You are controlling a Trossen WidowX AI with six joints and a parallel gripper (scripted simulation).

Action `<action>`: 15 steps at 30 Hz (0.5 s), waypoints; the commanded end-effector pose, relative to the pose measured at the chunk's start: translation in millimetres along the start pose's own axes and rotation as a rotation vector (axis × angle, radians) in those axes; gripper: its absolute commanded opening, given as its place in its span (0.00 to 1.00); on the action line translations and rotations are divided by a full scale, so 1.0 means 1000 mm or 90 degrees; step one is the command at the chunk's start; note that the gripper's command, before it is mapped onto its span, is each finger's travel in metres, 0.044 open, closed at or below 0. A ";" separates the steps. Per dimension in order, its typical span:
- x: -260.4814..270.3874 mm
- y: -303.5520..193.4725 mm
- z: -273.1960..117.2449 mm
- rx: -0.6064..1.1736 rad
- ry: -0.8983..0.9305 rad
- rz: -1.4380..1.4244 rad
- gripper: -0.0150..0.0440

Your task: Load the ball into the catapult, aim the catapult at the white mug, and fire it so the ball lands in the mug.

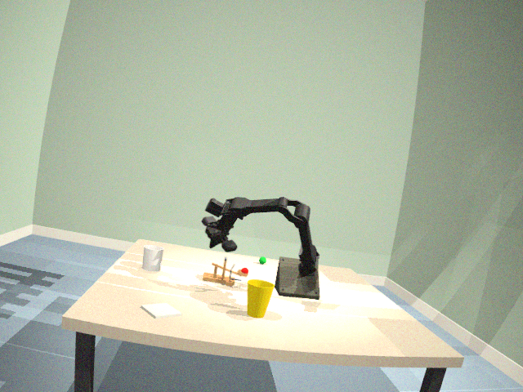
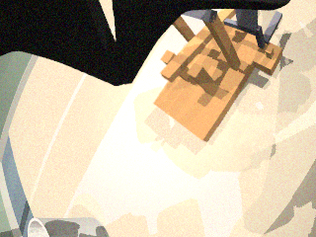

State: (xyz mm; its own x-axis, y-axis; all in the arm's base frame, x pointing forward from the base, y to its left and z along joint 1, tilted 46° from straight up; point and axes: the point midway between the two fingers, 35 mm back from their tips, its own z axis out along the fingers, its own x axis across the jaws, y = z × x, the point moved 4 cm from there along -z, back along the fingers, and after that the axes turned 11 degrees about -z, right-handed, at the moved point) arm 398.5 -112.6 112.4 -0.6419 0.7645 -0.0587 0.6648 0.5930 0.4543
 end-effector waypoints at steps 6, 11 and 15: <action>0.044 -0.009 -0.006 0.096 0.041 -0.165 0.25; 0.066 -0.015 -0.011 0.141 0.071 -0.254 0.25; 0.083 -0.021 -0.015 0.176 0.098 -0.326 0.25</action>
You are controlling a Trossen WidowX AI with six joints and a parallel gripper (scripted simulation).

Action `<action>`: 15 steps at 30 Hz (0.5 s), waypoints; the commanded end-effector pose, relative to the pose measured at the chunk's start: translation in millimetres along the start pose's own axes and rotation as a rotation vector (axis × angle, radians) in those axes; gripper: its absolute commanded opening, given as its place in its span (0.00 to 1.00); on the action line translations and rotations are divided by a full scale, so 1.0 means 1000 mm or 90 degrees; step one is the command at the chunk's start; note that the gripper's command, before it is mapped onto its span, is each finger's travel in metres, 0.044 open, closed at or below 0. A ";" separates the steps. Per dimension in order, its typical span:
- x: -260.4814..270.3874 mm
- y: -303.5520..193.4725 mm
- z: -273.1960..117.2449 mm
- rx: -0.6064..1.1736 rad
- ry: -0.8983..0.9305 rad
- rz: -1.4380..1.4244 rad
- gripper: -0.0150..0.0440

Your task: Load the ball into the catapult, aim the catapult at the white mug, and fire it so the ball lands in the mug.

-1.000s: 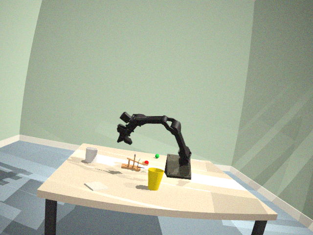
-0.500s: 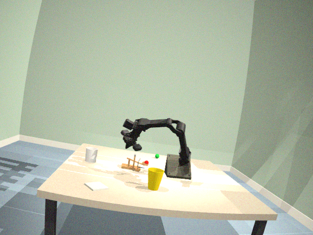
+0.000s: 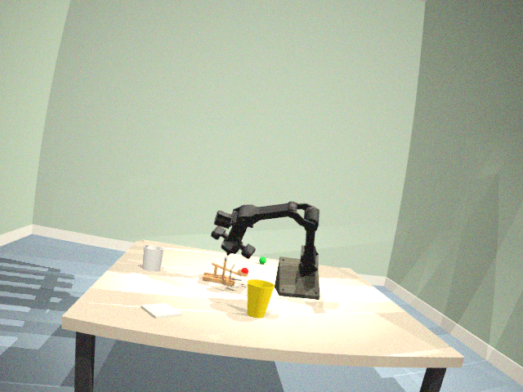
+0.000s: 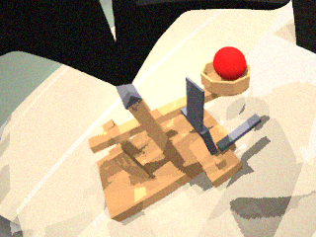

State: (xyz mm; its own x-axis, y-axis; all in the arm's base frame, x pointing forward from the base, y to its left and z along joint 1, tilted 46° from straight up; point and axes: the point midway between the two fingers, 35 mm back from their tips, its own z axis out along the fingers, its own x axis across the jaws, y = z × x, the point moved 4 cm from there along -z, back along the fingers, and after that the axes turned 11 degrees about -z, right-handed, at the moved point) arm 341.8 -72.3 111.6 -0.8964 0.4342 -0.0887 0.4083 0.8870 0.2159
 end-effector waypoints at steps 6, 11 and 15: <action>0.045 -0.001 -0.005 0.082 0.068 -0.181 0.25; 0.065 -0.002 -0.008 0.113 0.103 -0.263 0.25; 0.066 -0.002 -0.008 0.115 0.104 -0.267 0.25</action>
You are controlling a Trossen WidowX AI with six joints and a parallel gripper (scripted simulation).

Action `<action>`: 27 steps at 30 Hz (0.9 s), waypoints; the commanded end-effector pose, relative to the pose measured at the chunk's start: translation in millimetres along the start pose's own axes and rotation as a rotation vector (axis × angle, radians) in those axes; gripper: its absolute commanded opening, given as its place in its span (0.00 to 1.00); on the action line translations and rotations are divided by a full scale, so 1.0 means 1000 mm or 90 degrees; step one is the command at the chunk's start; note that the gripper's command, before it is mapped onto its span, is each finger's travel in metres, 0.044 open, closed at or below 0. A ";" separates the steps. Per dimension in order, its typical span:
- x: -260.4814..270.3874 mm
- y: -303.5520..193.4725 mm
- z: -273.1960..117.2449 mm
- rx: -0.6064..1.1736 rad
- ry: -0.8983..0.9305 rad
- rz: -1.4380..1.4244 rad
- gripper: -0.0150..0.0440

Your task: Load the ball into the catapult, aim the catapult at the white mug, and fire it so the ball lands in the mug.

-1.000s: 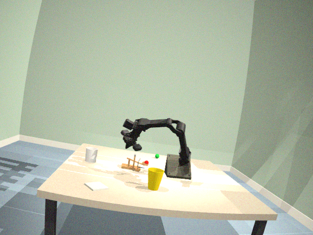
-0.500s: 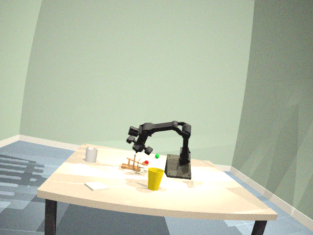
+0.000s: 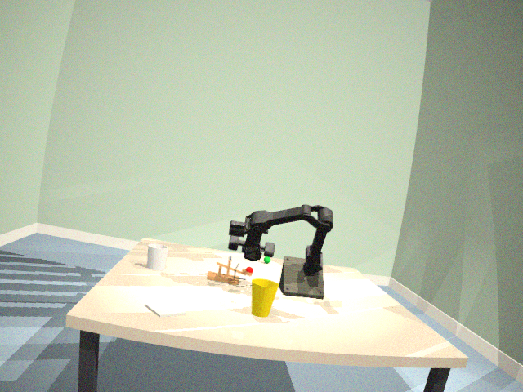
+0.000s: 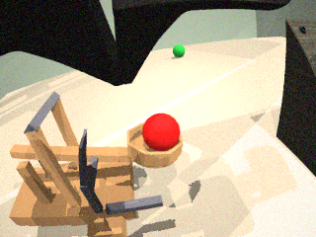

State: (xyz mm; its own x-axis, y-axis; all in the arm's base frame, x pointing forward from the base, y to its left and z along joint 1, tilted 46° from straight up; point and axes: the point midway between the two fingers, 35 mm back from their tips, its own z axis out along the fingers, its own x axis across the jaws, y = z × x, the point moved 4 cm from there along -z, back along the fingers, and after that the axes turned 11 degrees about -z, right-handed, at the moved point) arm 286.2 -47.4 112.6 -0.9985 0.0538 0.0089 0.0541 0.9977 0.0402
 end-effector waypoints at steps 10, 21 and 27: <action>0.004 0.006 0.006 0.012 0.011 -0.024 0.25; 0.000 0.018 0.019 0.012 0.010 -0.024 0.25; -0.002 0.024 0.027 0.012 0.010 -0.024 0.25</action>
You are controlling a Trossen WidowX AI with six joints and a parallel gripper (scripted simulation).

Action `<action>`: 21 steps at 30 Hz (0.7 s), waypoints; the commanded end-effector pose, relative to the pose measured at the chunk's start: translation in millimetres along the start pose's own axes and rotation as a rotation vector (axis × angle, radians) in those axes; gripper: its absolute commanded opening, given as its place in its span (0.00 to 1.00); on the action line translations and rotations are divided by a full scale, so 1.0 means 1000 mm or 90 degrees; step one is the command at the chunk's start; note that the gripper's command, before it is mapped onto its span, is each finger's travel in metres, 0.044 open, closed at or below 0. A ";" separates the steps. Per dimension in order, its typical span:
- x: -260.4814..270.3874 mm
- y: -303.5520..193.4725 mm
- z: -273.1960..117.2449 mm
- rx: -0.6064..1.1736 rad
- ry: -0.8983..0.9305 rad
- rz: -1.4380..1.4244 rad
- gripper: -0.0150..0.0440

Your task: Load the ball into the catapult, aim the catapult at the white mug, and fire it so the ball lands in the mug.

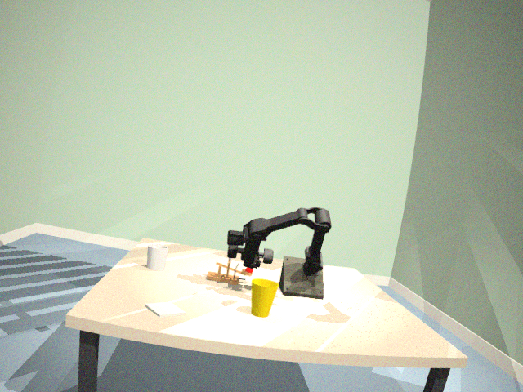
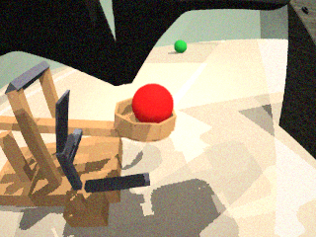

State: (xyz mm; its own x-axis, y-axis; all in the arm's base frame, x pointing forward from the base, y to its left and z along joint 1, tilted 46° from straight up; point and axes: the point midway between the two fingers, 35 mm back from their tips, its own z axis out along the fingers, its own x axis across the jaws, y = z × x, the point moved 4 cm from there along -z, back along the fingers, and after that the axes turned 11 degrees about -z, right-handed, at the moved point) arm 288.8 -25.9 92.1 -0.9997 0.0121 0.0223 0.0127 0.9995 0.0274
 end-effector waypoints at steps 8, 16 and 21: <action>-0.003 0.012 0.015 0.003 0.001 0.003 0.25; -0.005 0.022 0.024 0.002 0.001 0.003 0.25; -0.005 0.027 0.030 0.002 0.001 0.003 0.25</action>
State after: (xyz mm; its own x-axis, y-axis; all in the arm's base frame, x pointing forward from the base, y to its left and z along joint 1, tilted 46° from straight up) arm 293.9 -1.9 67.7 -0.9997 0.0120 0.0224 0.0126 0.9996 0.0255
